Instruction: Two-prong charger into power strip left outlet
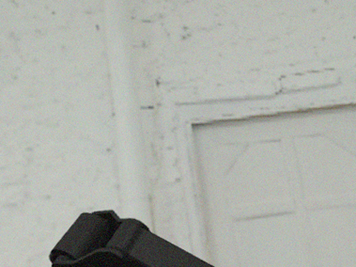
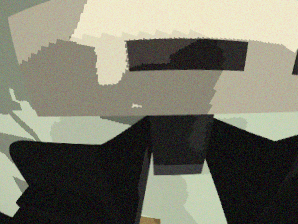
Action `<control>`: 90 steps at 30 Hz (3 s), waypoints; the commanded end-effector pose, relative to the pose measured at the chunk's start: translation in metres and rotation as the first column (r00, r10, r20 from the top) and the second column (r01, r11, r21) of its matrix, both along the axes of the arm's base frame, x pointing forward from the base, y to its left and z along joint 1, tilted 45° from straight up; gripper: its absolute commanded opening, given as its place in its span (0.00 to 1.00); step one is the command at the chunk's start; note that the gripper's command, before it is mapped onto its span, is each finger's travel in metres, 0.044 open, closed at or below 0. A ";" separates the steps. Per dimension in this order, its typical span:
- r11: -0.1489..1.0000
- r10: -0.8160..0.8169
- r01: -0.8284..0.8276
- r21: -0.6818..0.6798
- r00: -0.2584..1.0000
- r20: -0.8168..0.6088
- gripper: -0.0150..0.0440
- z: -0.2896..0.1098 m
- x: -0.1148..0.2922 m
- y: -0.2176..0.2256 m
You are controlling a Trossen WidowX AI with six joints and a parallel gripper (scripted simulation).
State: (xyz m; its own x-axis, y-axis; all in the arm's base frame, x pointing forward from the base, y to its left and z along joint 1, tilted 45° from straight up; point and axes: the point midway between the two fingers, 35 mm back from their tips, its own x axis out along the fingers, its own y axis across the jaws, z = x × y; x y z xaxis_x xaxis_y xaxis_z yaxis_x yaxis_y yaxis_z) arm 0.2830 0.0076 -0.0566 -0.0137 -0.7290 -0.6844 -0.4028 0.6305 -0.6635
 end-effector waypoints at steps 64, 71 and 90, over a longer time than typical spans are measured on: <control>1.000 0.002 -0.003 0.012 1.000 0.023 0.25 -0.001 0.008 0.004; 1.000 -0.002 0.002 -0.001 1.000 0.000 0.25 0.000 0.000 0.000; 1.000 -0.002 0.002 -0.001 1.000 0.000 0.92 0.000 0.000 0.000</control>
State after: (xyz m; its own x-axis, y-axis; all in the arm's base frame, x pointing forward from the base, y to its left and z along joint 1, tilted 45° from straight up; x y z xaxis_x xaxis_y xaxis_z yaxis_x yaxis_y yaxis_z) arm 0.2830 0.0075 -0.0561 -0.0173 -0.7306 -0.6826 -0.4031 0.6299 -0.6639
